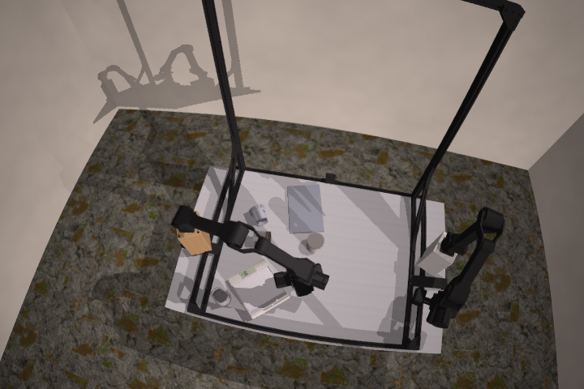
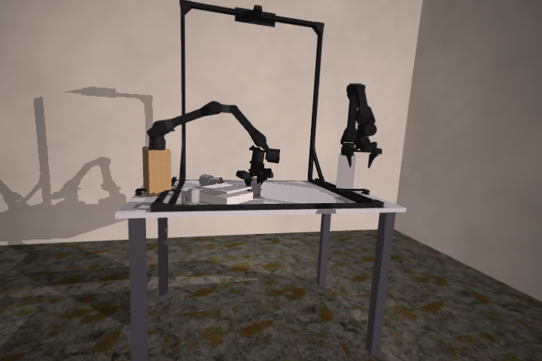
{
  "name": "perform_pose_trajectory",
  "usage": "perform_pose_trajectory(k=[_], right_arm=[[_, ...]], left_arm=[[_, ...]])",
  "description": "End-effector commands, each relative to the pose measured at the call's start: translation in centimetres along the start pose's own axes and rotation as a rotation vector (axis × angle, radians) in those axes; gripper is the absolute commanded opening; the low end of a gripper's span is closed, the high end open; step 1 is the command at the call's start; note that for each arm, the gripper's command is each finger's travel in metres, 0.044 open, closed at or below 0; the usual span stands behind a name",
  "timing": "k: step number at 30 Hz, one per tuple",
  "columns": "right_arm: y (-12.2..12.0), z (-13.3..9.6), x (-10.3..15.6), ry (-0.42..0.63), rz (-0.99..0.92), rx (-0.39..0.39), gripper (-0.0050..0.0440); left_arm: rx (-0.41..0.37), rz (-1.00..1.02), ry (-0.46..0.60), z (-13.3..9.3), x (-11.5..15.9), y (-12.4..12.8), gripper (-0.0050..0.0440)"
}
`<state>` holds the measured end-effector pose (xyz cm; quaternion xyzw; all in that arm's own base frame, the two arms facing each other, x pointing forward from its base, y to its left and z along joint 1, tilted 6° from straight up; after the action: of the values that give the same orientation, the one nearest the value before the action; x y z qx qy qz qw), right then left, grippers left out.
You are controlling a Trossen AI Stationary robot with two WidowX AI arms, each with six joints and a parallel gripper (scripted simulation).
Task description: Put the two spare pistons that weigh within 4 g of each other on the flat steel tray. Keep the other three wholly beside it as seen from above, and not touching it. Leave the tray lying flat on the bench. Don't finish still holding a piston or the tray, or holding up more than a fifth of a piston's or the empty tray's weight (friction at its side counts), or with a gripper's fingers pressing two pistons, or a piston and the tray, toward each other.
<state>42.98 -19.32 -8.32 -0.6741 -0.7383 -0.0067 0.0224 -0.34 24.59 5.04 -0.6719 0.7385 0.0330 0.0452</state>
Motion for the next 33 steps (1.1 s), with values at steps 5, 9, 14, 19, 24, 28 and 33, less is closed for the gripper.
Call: perform_pose_trajectory(k=[5, 9, 14, 19, 24, 28, 33], right_arm=[[0.2, -2.1, 0.1, -0.007, 0.001, -0.012, 0.0158], [0.1, -2.7, 0.2, -0.007, 0.001, -0.012, 0.0158], [0.1, -3.2, 0.3, -0.007, 0.001, -0.012, 0.0158], [0.1, -4.0, 0.4, -0.007, 0.001, -0.012, 0.0158], [0.1, -4.9, 0.6, -0.007, 0.001, -0.012, 0.0158], [0.1, -5.4, 0.6, -0.007, 0.001, -0.012, 0.0158], [0.0, -6.0, 0.7, -0.007, 0.001, -0.012, 0.0158]], left_arm=[[0.001, 0.001, 0.0, 0.0, 0.0, 0.0, 0.044], [0.001, 0.001, 0.0, 0.0, 0.0, 0.0, 0.044], [0.001, 0.001, 0.0, 0.0, 0.0, 0.0, 0.044], [0.001, 0.001, 0.0, 0.0, 0.0, 0.0, 0.044], [0.001, 0.001, 0.0, 0.0, 0.0, 0.0, 0.044], [0.001, 0.001, 0.0, 0.0, 0.0, 0.0, 0.044], [0.001, 0.001, 0.0, 0.0, 0.0, 0.0, 0.044]])
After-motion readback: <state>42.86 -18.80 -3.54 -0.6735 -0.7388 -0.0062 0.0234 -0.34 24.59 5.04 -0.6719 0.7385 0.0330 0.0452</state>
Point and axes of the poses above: on each arm, the point midway between the two fingers, 35 mm back from their tips, its own z axis out along the fingers, its own y axis across the jaws, x = y × z, the point moved 4 cm from there along -z, back along the fingers, and after that the axes turned 6 degrees about z, right-handed, at the moved point
